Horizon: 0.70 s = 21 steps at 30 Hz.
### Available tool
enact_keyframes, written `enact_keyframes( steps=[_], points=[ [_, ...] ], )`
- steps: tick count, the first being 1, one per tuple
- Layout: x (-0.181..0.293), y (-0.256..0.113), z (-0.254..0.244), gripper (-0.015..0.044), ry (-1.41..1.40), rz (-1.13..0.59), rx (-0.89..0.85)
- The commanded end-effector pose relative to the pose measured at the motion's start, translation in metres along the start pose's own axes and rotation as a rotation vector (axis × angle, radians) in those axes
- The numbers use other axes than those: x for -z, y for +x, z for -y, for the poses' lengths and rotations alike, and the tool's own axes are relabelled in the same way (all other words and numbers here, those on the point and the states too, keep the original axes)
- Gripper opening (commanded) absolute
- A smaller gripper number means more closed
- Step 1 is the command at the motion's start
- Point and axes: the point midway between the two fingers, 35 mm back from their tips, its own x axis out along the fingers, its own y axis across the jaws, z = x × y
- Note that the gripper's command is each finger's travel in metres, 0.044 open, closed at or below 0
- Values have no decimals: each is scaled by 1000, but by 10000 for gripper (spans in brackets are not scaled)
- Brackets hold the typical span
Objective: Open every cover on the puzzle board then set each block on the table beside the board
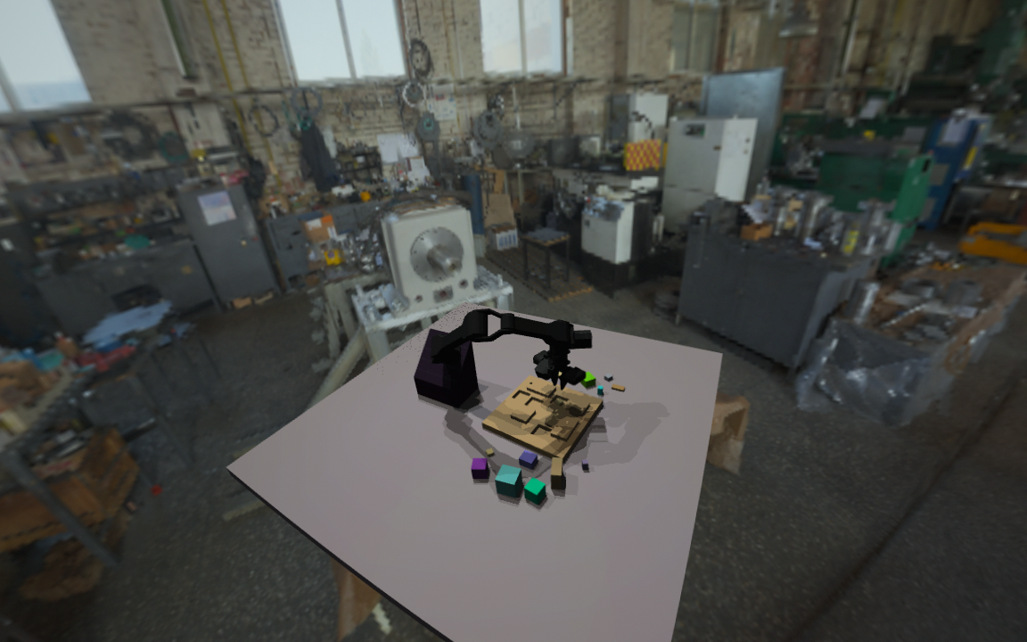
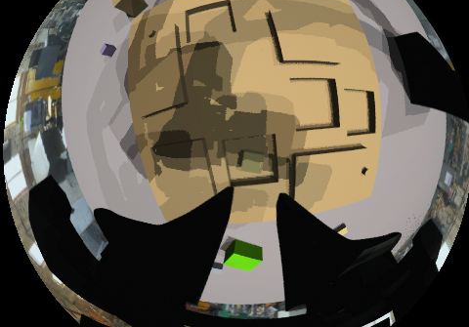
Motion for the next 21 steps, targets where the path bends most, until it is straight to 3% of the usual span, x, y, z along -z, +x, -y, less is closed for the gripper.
enact_keyframes(
  steps=[1,21],
  points=[
    [0,-4,-2,144,26,-8,-2],
    [0,31,-2,144,26,-7,-2]
  ],
)
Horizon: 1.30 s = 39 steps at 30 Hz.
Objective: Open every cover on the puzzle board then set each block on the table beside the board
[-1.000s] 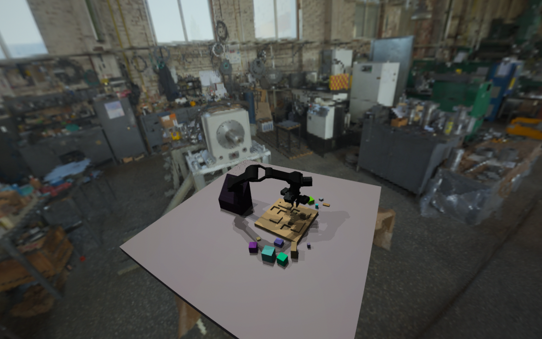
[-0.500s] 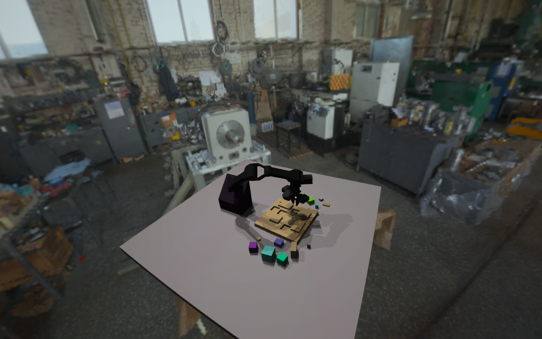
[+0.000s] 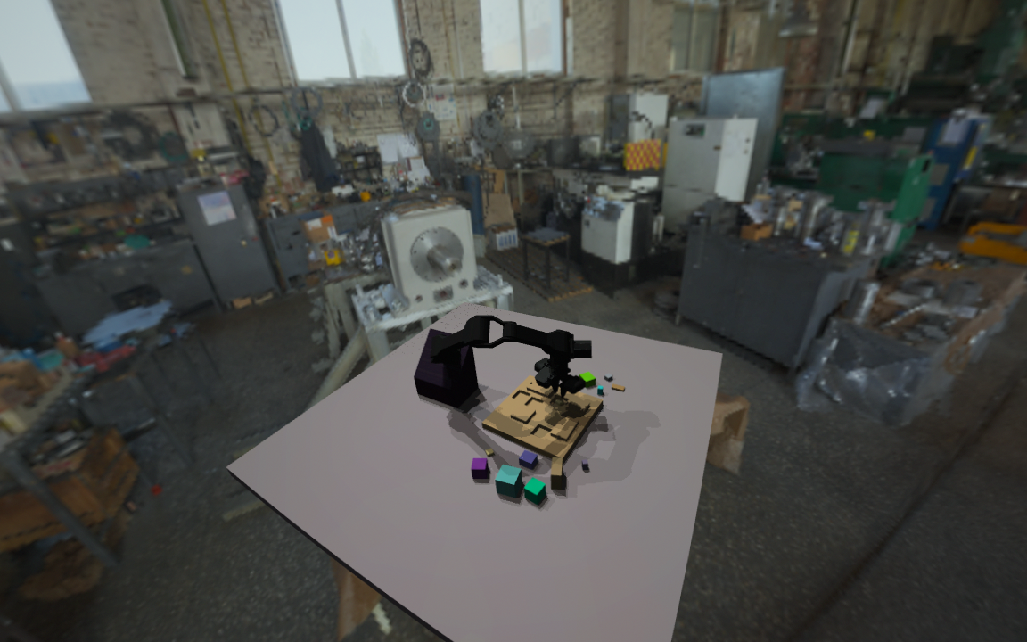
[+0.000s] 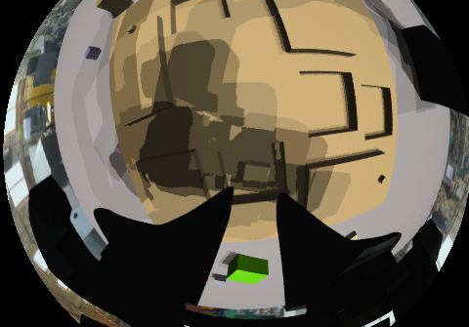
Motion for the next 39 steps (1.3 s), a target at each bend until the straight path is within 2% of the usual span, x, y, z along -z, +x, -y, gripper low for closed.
enact_keyframes(
  steps=[1,23,39],
  points=[
    [1,1,1,144,-9,3,-5],
    [0,2,1,144,-9,3,-5],
    [0,17,0,144,-9,4,-5]
  ],
)
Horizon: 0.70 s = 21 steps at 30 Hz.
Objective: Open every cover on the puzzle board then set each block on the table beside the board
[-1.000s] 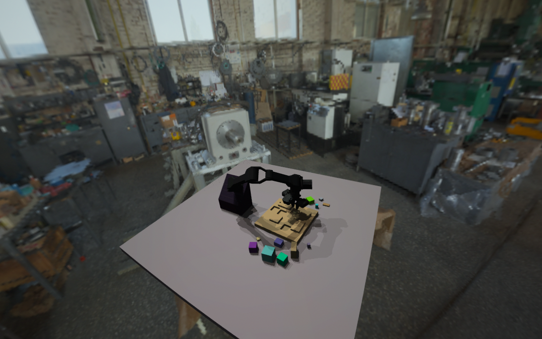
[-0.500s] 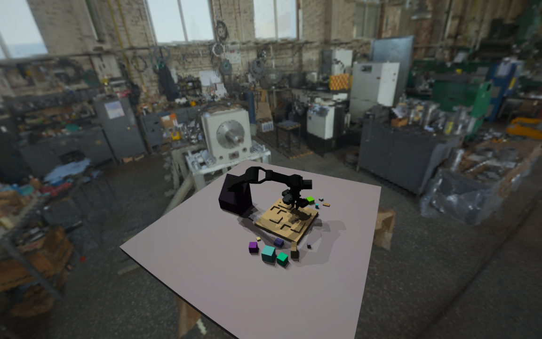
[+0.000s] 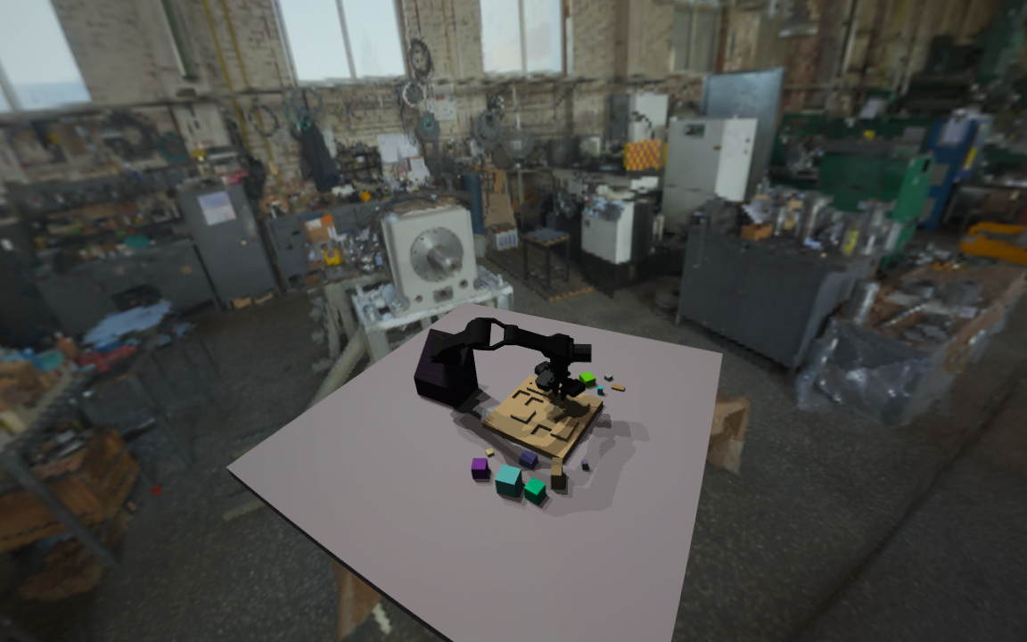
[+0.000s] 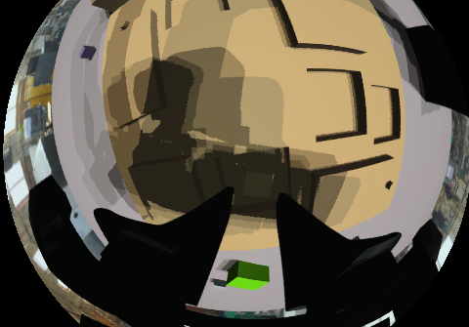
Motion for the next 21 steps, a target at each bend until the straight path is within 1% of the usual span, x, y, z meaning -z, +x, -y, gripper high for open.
enact_keyframes(
  steps=[1,21],
  points=[
    [0,5,1,144,-8,5,-3],
    [0,15,1,144,-8,5,-3]
  ],
)
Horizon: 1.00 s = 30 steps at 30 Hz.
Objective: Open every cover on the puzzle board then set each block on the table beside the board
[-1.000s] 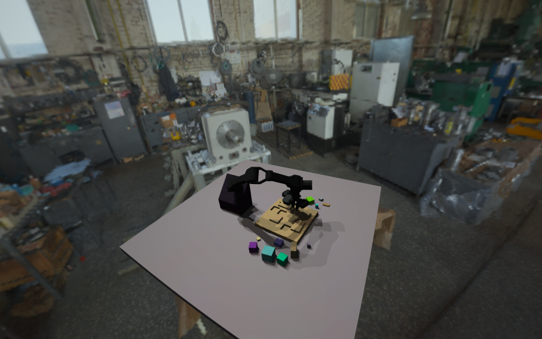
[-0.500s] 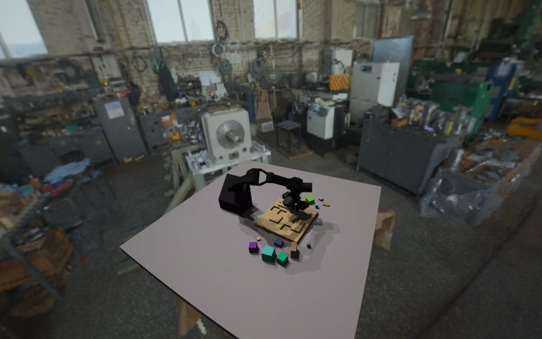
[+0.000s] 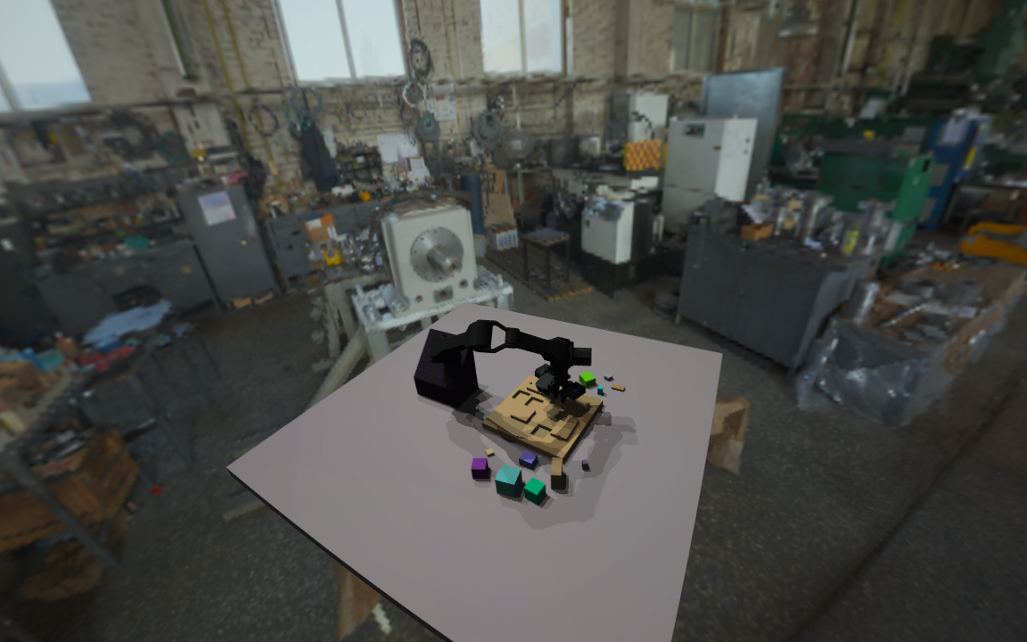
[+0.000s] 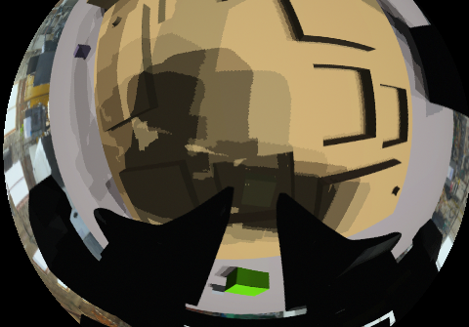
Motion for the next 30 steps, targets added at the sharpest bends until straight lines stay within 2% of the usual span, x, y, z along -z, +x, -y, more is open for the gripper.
enact_keyframes(
  steps=[1,9,19,30],
  points=[
    [0,4,0,144,-6,4,-3],
    [0,9,0,144,-6,4,-3],
    [-1,7,0,80,1,1,1],
    [0,-1,0,80,0,0,0]
  ],
)
